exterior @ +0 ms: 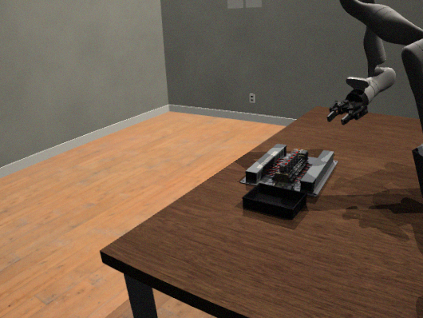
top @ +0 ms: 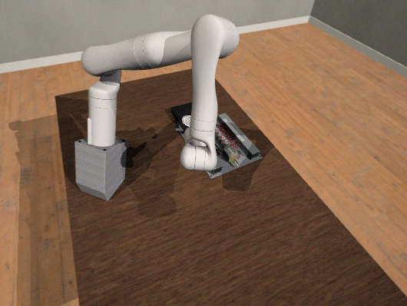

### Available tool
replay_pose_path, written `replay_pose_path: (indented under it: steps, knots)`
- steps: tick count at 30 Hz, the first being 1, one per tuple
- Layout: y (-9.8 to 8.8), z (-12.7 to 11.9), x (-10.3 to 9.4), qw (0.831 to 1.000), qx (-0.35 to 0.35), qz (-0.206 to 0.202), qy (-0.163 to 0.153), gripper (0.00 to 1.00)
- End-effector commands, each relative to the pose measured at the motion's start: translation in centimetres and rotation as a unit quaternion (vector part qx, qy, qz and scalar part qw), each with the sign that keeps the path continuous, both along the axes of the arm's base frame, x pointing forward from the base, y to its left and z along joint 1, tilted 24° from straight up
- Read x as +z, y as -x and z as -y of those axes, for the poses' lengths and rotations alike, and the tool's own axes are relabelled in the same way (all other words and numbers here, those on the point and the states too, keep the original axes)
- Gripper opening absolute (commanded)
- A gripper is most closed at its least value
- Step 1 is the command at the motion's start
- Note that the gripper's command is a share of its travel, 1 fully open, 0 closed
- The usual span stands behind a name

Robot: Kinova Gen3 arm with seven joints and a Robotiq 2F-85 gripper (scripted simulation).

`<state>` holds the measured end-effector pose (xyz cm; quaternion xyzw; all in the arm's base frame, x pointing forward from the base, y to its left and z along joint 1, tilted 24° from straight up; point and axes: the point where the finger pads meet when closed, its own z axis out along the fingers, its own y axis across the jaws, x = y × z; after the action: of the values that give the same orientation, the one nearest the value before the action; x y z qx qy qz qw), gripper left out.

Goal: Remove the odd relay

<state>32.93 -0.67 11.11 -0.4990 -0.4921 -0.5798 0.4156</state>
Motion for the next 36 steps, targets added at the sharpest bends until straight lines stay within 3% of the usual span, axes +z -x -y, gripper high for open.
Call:
replay_pose_path:
  steps: [1, 9, 11, 26, 28, 36]
  knots:
    - [-0.2, -0.2, -0.5, 1.000, 0.007, -0.004, 0.018, 0.61]
    - [-0.6, -0.7, -2.0, 0.997, 0.026, -0.013, 0.067, 0.61]
    - [-0.6, -0.7, -2.0, 0.997, 0.026, -0.013, 0.067, 0.61]
    - [-2.1, -1.1, -5.2, 0.980, 0.061, -0.026, 0.186, 0.61]
    - [-2.1, -1.1, -5.2, 0.980, 0.061, -0.026, 0.186, 0.61]
    - [-3.4, -0.7, -6.7, 0.963, 0.074, -0.026, 0.257, 0.61]
